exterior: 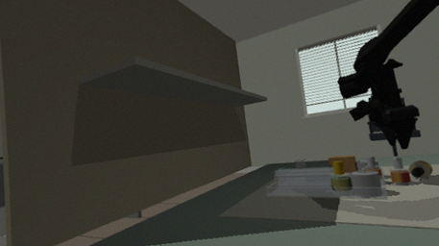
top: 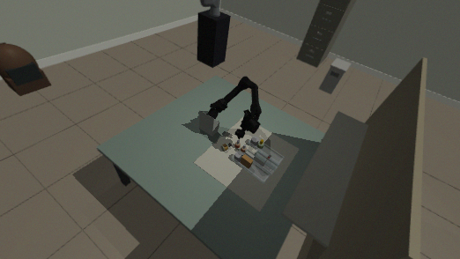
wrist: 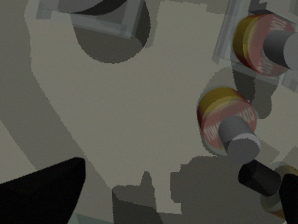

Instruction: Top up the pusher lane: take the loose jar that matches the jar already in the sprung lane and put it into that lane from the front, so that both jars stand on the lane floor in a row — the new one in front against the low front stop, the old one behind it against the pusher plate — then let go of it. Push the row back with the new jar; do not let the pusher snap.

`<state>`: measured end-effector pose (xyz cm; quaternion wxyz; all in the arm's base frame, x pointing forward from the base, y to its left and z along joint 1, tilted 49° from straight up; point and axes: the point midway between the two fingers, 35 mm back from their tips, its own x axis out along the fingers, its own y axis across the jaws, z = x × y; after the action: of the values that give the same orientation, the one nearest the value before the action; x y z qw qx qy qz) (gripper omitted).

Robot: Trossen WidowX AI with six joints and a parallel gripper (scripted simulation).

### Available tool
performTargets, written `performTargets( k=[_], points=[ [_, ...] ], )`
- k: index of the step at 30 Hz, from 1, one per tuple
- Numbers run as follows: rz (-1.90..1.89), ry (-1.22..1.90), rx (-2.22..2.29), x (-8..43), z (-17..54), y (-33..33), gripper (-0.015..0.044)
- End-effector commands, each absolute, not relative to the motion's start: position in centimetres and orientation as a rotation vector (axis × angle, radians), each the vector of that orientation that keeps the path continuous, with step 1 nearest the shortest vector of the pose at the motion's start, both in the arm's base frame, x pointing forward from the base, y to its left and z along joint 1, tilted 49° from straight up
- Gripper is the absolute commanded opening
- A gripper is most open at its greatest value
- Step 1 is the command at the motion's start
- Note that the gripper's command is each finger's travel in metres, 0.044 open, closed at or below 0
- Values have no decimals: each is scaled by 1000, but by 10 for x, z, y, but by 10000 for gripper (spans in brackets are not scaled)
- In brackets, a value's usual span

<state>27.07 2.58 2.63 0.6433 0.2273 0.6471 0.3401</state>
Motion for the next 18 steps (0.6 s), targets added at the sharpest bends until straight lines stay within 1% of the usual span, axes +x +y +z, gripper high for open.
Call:
performTargets(
  k=[1, 5, 8, 18],
  points=[
    [681, 1477, 653, 273, 8, -4, 440],
    [676, 1477, 660, 273, 5, -4, 440],
    [677, 1476, 660, 273, -13, 17, 440],
    [678, 1476, 661, 272, -29, 35, 440]
  ],
)
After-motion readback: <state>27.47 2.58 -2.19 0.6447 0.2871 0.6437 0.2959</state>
